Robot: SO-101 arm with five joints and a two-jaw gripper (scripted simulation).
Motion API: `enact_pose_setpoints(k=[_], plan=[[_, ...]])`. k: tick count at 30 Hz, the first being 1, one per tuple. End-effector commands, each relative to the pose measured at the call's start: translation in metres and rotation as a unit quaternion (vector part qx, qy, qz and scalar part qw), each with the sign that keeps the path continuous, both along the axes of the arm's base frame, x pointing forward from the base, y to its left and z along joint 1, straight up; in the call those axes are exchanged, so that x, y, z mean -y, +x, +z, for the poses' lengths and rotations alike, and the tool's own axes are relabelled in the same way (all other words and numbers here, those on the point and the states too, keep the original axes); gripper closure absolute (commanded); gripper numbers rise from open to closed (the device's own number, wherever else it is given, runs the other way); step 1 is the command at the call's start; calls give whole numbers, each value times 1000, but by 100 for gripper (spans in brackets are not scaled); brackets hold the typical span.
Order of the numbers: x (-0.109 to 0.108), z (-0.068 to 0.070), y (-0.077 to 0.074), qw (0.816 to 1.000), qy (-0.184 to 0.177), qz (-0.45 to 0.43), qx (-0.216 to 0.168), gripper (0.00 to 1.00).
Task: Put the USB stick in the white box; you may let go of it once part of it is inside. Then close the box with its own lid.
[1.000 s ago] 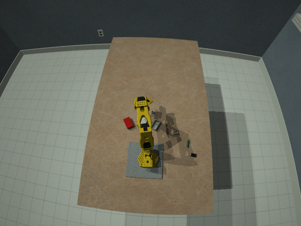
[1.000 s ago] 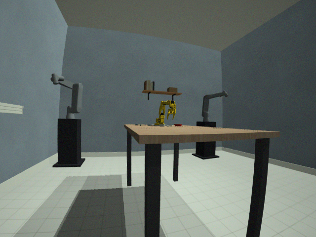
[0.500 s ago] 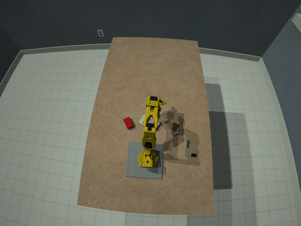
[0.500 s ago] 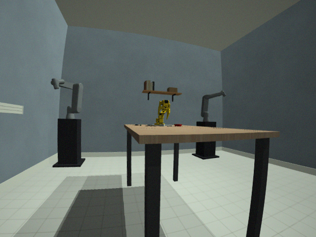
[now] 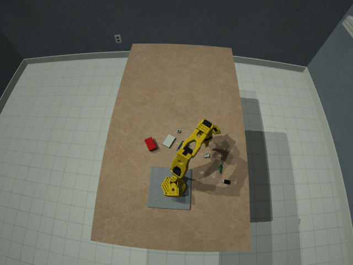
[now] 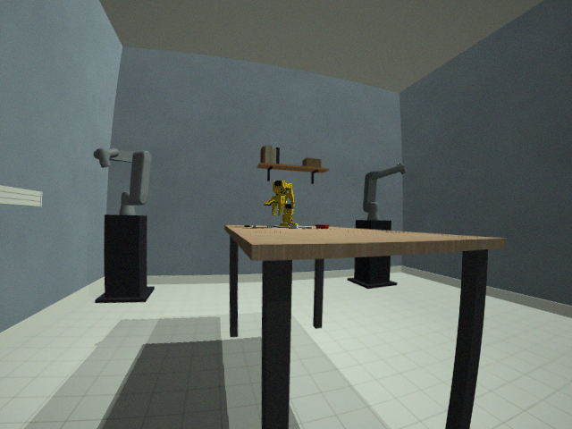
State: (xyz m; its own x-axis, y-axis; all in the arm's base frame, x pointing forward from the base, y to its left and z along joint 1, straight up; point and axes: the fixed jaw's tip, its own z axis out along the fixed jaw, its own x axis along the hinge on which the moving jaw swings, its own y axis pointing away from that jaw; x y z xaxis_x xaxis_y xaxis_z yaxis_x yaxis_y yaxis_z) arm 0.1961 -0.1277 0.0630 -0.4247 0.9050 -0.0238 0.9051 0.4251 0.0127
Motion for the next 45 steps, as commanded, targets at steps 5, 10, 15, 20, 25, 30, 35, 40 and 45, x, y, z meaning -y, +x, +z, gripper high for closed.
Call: enact_pose_setpoints(k=[5, 10, 15, 20, 25, 30, 35, 40, 45], plan=[[64, -2, -50, 993, 4, -118, -5, 77], [81, -2, -73, 987, 4, -161, -5, 78], [101, -2, -111, 975, 4, -223, -5, 79], [112, -2, -143, 962, 4, -272, -5, 79], [116, -3, -157, 956, 3, -293, -5, 80], [119, -3, -174, 949, 3, -316, -5, 80], [120, -3, -181, 945, 3, -326, -5, 80], [120, -3, -182, 945, 3, -328, -5, 80], [120, -3, -182, 945, 3, -328, -5, 80]])
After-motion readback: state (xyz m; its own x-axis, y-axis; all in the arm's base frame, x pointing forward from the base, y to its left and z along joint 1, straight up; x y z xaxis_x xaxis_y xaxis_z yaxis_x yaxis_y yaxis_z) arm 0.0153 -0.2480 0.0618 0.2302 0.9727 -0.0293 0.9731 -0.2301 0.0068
